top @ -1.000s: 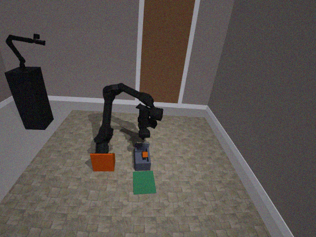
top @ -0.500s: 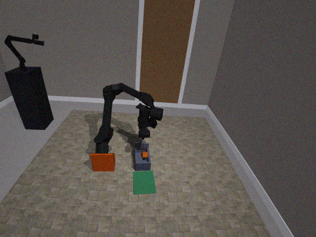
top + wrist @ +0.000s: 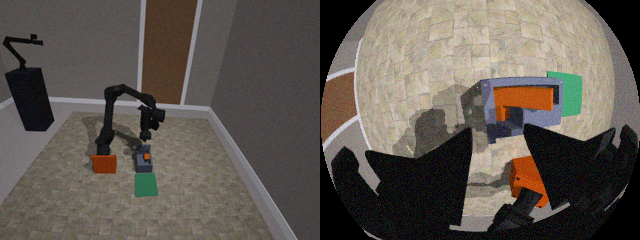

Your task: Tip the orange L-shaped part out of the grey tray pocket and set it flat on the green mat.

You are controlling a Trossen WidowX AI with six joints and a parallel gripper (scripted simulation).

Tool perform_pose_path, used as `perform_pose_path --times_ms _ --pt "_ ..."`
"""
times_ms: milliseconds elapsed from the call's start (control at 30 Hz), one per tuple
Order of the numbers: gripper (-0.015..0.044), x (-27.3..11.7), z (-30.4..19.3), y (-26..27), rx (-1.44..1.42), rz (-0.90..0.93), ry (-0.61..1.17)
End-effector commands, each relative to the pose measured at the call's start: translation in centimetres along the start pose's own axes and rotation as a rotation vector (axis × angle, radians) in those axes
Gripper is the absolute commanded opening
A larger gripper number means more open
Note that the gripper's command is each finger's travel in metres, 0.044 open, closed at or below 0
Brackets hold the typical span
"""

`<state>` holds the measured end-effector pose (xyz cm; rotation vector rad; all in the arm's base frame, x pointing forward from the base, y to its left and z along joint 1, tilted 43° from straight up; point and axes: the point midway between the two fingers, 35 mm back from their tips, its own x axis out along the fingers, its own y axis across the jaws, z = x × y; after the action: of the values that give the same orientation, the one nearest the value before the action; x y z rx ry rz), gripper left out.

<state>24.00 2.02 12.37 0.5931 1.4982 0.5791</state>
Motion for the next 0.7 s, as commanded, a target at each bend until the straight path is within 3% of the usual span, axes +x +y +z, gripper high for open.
perform_pose_path --times_ms 0,367,667 --pt "0.0280 -0.1 0.4 -1.1 0.197 -0.004 0.000" --pt "0.0280 -0.4 1.6 -7.1 1.409 -0.006 -0.006" --pt "0.0280 -0.4 1.6 -7.6 1.506 -0.006 -0.007"
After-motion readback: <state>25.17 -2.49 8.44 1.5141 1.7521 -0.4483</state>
